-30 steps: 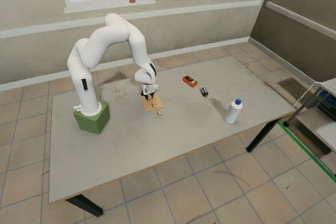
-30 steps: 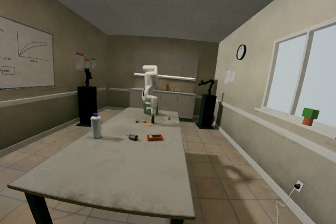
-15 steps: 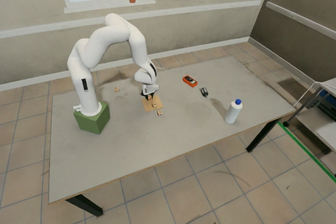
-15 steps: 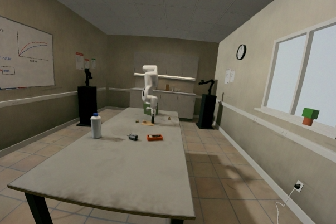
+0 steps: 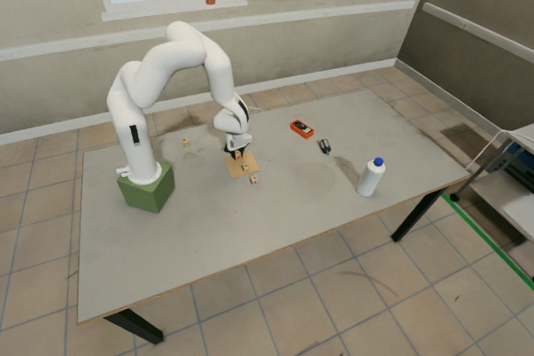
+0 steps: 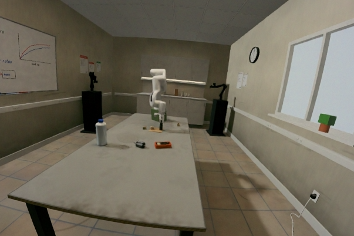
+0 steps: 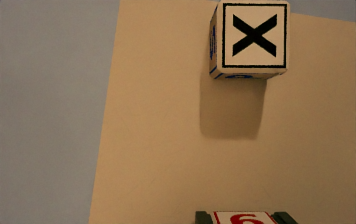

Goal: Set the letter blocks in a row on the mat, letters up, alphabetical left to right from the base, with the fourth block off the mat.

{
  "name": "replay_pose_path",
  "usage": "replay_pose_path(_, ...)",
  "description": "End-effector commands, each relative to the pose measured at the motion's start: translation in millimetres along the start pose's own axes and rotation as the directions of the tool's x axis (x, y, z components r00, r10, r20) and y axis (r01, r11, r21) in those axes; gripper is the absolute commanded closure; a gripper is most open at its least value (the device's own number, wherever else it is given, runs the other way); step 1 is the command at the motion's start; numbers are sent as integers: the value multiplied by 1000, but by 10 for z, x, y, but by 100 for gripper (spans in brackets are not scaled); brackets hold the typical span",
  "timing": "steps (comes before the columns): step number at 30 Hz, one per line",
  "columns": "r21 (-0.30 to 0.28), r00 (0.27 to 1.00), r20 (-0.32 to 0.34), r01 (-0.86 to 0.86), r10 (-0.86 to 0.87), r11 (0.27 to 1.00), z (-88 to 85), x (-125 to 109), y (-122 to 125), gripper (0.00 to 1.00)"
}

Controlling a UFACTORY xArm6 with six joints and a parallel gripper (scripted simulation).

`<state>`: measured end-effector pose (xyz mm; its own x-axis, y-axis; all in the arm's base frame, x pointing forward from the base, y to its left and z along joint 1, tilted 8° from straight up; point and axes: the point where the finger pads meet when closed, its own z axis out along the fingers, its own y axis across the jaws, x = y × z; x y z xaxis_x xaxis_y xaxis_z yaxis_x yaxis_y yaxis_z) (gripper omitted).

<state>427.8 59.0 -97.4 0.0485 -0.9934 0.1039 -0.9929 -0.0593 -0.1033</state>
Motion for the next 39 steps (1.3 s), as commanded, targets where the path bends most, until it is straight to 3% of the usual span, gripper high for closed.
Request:
replay_pose_path(1,4,1000,1,0,0,1000,-10,-3,-17,72)
replay_pose_path(39,4,1000,1,0,0,1000,30,-3,-17,72)
